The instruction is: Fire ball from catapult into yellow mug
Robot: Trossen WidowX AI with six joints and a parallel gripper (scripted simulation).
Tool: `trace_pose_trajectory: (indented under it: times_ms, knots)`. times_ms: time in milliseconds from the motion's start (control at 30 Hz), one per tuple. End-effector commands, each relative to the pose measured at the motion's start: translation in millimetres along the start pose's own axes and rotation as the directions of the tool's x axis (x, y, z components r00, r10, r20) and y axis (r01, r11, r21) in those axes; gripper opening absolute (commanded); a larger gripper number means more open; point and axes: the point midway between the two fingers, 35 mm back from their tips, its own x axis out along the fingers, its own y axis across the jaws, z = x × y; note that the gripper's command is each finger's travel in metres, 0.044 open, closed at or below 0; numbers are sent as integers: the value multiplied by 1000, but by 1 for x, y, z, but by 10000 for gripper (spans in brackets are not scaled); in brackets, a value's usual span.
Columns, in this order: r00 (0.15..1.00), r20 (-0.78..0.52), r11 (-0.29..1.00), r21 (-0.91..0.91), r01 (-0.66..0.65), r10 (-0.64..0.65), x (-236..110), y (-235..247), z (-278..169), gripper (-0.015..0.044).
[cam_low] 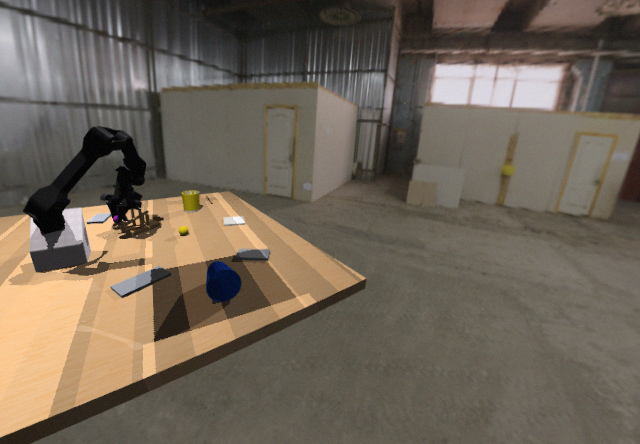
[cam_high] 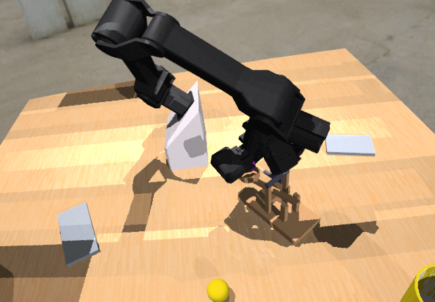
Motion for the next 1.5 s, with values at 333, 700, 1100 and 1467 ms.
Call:
trace_pose_trajectory:
  times_ms: [333,700,1100,1467]
  knots:
    - [1000,2,1000,-1,-3,3,-23,0,-4,315]
    - [999,40,999,-30,-12,13,-93,6,-15,440]
    - [901,411,987,-126,-97,140,-146,27,91,440]
    - [685,710,985,-157,-72,163,-221,22,177,440]
